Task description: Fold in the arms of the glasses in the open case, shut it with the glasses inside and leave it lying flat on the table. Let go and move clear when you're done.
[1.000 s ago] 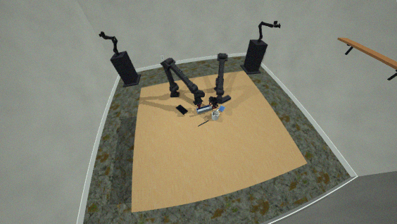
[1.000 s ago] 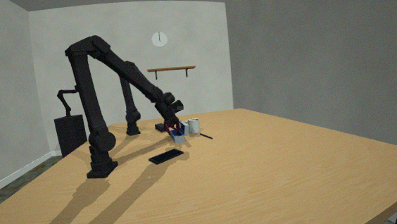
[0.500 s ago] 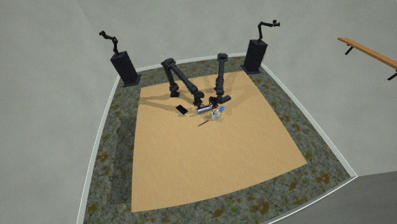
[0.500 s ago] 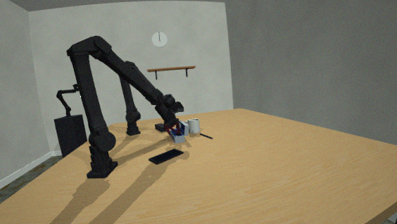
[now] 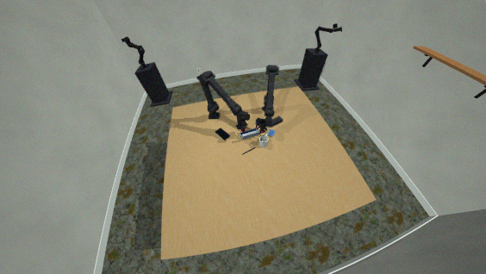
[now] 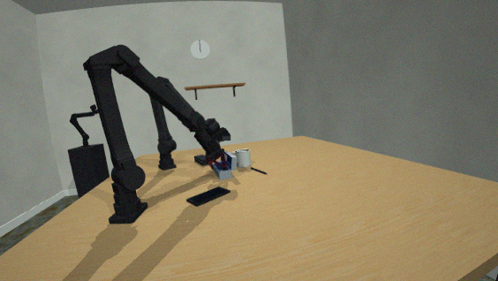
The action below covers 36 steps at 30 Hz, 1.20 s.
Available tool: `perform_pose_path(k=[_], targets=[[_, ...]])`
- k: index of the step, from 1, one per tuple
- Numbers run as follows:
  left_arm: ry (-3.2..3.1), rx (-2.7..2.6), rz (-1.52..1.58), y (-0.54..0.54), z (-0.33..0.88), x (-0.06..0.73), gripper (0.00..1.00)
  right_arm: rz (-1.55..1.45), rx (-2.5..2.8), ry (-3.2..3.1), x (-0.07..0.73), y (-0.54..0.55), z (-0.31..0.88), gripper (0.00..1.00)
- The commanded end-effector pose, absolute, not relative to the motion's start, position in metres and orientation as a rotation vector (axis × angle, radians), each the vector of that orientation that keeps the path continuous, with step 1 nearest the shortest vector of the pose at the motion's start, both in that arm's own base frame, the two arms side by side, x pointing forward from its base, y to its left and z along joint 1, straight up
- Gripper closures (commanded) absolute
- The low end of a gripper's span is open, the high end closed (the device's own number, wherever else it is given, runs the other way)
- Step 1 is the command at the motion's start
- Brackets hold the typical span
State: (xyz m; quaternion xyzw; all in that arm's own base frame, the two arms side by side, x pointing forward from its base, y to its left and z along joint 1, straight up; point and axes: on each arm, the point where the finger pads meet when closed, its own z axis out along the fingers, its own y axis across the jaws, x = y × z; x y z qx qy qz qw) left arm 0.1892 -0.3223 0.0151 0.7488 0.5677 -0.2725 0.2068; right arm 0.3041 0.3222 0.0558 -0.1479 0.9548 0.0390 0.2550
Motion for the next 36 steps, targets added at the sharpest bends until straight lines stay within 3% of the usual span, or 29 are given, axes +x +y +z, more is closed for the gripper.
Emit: perform_pose_path(k=[1,36], targets=[[1.569,2.092,-0.758,-0.32,0.018,0.187,0.43,0.184,-0.371,2.531,0.315,0.346,0.09,1.0],[1.569,2.092,-0.758,-0.32,0.018,0.187,0.43,0.14,-0.383,2.565,0.29,0.328,0.136,1.0]])
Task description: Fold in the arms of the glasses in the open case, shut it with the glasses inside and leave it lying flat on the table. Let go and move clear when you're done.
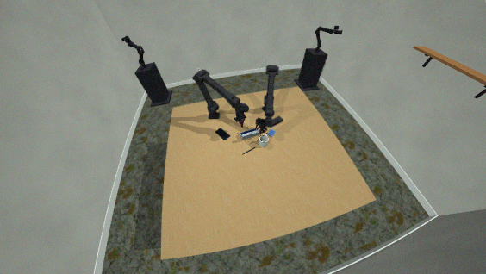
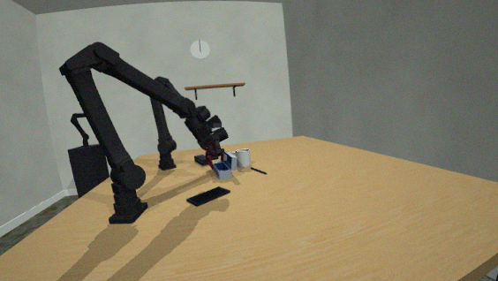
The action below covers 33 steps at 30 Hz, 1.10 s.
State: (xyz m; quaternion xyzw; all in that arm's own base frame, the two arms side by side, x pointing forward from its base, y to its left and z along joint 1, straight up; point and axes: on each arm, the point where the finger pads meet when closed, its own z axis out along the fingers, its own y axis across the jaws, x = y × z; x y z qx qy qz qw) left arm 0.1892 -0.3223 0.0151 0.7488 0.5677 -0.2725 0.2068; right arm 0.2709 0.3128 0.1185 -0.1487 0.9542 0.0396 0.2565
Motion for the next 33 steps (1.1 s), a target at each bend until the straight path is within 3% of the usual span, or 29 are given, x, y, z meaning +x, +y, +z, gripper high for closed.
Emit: perform_pose_path(k=[1,33], targets=[[1.569,2.092,-0.758,-0.32,0.018,0.187,0.43,0.124,-0.394,2.577,0.289,0.327,0.135,1.0],[1.569,2.092,-0.758,-0.32,0.018,0.187,0.43,0.093,-0.425,2.742,0.389,0.372,0.142,1.0]])
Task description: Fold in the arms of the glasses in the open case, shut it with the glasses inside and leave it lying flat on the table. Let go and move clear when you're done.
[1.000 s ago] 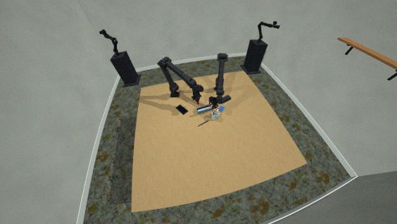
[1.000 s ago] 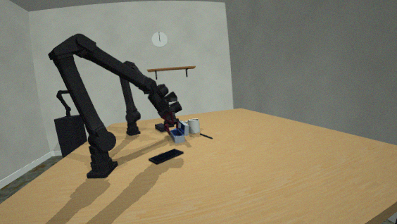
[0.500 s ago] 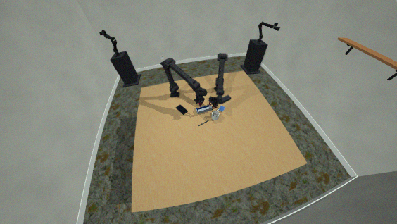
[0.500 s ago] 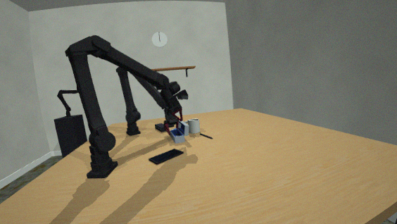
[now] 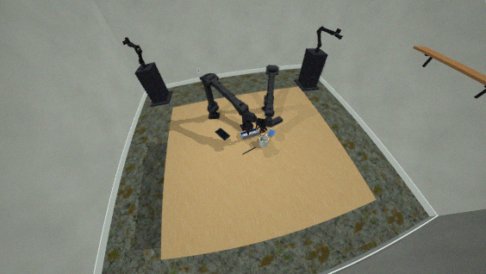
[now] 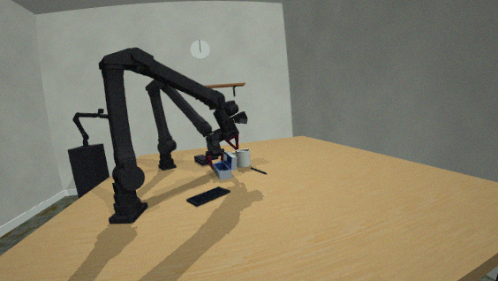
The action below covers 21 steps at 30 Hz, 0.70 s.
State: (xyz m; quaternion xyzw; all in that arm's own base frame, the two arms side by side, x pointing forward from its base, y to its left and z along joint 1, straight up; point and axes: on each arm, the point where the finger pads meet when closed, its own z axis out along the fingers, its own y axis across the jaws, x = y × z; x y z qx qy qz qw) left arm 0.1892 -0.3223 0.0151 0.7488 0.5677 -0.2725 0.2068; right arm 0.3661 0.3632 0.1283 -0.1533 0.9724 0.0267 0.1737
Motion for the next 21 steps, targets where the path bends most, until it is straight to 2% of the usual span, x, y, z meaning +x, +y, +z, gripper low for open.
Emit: perform_pose_path(k=[1,5,21], targets=[[1.569,2.092,-0.758,-0.32,0.018,0.187,0.43,0.093,-0.425,2.744,0.39,0.372,0.143,1.0],[1.569,2.092,-0.758,-0.32,0.018,0.187,0.43,0.138,-0.407,2.711,0.386,0.375,0.165,1.0],[1.569,2.092,-0.758,-0.32,0.018,0.187,0.43,0.085,-0.422,2.755,0.391,0.367,0.108,1.0]])
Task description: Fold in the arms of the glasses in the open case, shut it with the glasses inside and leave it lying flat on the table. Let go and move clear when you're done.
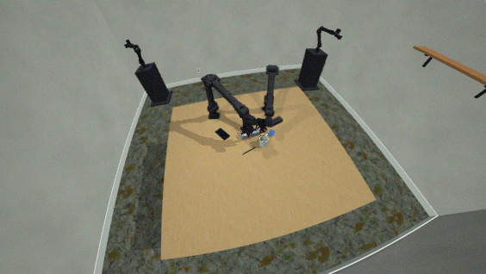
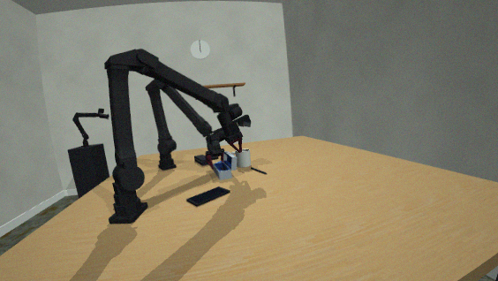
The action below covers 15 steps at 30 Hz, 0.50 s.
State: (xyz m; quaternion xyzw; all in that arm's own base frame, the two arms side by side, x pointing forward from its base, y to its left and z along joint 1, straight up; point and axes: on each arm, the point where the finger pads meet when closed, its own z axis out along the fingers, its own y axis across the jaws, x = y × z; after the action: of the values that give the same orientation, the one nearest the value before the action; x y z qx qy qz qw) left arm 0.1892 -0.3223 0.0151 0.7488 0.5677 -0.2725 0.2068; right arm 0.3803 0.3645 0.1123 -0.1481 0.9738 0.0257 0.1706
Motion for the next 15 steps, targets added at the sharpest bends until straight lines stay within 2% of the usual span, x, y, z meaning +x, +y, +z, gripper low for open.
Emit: perform_pose_path(k=[1,15], targets=[[1.569,2.092,-0.758,-0.32,0.018,0.187,0.43,0.102,-0.422,2.736,0.392,0.37,0.119,1.0],[1.569,2.092,-0.758,-0.32,0.018,0.187,0.43,0.09,-0.423,2.75,0.398,0.37,0.093,1.0]])
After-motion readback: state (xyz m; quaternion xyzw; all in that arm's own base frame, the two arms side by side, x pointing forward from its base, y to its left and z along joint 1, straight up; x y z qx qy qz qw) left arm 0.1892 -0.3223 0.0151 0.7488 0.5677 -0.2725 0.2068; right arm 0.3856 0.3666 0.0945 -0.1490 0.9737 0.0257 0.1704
